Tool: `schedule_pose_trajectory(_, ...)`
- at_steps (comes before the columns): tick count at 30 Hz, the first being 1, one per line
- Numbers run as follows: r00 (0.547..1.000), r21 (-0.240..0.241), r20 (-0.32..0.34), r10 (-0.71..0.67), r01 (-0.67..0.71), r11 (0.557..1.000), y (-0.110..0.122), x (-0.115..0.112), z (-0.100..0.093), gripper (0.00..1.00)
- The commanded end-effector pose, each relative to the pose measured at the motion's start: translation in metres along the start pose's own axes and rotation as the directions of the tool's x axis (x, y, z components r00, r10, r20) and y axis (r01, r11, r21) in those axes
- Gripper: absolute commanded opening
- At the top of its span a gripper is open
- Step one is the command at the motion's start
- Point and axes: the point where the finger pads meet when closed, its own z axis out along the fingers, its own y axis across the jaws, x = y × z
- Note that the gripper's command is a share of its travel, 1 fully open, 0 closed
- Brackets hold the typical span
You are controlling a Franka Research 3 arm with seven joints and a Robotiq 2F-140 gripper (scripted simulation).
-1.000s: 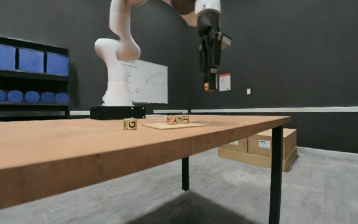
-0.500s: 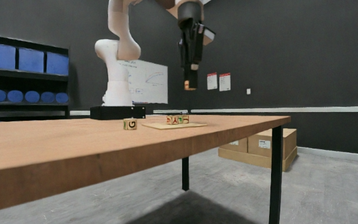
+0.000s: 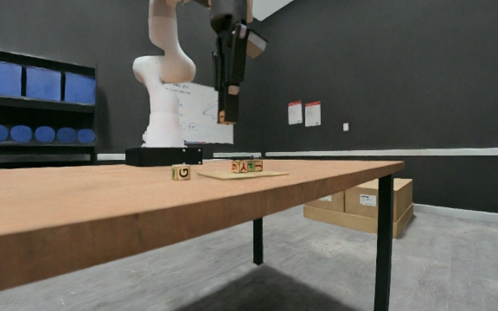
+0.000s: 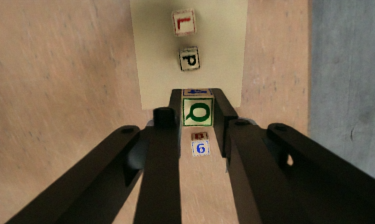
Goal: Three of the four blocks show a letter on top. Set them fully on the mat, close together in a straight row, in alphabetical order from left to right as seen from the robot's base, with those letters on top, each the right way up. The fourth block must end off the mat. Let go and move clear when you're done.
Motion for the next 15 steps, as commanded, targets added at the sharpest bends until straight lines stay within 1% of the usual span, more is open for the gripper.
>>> schedule_pose_trajectory(1,0.992,-0.012,-0.015,-0.121,0.121,0.993,0.0009,-0.0065,-0.0016,0.22)
schedule_pose_trajectory(15,0.992,-0.012,-0.015,-0.124,0.124,0.992,0.0003,-0.0093,-0.0014,0.22)
